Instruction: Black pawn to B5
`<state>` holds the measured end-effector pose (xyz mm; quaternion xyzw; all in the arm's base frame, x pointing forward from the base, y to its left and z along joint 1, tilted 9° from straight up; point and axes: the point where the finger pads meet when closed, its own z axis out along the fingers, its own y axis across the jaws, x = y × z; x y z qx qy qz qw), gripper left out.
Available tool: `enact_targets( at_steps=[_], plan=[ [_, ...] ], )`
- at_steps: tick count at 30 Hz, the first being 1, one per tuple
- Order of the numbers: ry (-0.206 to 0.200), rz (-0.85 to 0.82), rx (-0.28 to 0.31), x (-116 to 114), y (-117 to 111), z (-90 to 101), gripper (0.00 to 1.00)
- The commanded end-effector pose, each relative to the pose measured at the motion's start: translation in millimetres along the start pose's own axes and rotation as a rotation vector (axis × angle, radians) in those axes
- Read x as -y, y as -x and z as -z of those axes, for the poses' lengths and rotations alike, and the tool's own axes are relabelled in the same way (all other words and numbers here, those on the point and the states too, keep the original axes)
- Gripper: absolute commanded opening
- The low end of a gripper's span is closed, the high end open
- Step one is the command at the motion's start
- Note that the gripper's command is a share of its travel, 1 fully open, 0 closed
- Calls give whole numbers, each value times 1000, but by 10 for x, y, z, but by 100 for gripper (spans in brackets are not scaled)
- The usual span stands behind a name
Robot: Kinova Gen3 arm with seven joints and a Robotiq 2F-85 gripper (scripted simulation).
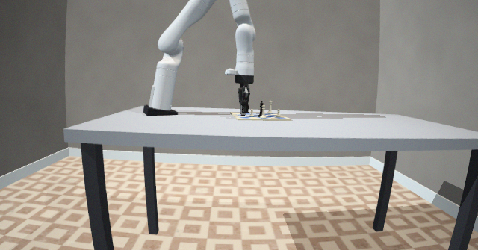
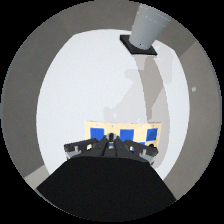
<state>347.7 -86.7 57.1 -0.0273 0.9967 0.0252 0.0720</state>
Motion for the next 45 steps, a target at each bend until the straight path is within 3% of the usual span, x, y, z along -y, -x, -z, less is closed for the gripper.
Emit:
enact_targets(
  at_steps=[1,16,17,19,20,24,25,30,31,45],
  plan=[
    [0,-17,6,4,15,-5,0],
    [0,-17,6,4,15,-5,0],
    [0,-17,6,4,15,-5,7],
    [0,-17,6,4,15,-5,7],
    [0,-17,6,4,15,-5,13],
    [0,-17,6,4,15,-5,13],
    [0,-17,6,4,15,-5,20],
    [0,-17,6,4,15,-5,27],
    [0,-17,6,4,15,-5,34],
    [2,-17,1,-6,0,22,34]
  ],
)
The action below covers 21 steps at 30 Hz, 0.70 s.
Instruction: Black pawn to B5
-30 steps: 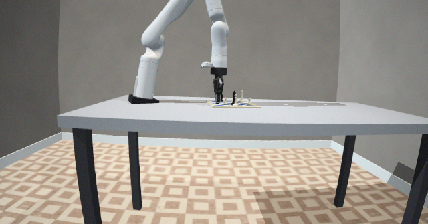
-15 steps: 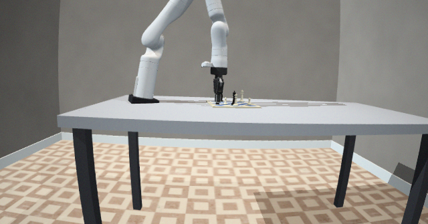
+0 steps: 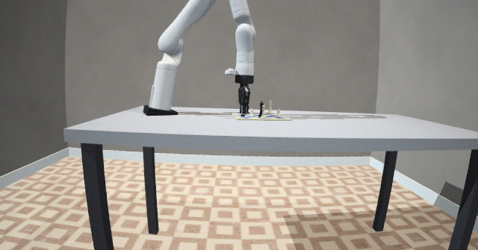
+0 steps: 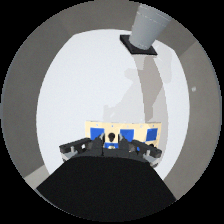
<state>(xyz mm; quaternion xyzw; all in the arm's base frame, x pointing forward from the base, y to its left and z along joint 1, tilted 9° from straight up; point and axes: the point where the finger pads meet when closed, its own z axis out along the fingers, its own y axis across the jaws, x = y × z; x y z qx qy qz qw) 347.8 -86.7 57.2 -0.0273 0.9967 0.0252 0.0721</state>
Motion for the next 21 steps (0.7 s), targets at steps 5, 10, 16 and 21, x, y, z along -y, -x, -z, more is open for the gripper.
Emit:
enact_targets(
  at_steps=[5,10,16,21],
  plan=[
    [2,-17,3,-3,17,132,34],
    [3,-21,3,-4,16,344,34],
    [3,-24,4,-5,16,546,34],
    [4,-26,4,-7,15,766,34]
  ],
)
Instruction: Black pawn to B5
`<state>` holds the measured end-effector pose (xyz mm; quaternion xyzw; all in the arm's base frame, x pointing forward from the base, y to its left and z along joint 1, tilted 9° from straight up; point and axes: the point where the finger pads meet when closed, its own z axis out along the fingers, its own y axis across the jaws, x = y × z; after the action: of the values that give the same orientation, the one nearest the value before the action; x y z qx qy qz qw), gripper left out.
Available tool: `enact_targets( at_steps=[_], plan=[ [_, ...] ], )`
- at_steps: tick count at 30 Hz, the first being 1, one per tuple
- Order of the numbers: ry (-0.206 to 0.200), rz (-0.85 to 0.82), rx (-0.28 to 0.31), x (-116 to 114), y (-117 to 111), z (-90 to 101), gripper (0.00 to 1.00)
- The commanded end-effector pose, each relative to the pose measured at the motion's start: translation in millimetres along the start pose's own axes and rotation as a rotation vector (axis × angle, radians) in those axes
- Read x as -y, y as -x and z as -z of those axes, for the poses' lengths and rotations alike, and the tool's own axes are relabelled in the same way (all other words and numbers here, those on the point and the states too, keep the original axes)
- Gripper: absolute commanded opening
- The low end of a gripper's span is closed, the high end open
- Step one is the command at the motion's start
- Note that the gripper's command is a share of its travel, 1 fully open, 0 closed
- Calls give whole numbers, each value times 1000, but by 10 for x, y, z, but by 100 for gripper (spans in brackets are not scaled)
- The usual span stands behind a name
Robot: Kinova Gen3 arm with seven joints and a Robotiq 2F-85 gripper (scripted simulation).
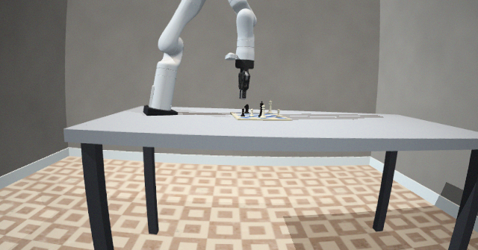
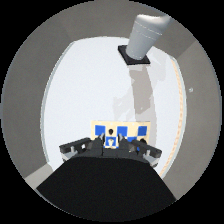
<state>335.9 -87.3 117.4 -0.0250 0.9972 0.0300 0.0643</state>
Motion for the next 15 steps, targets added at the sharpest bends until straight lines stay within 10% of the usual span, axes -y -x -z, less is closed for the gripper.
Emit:
enact_targets(
  at_steps=[1,12,13,15],
  plan=[
    [-5,-20,19,19,42,189,34],
    [-4,-21,16,12,23,297,34],
    [-4,-21,17,13,24,297,100],
    [-5,-21,17,14,26,296,100]
  ],
)
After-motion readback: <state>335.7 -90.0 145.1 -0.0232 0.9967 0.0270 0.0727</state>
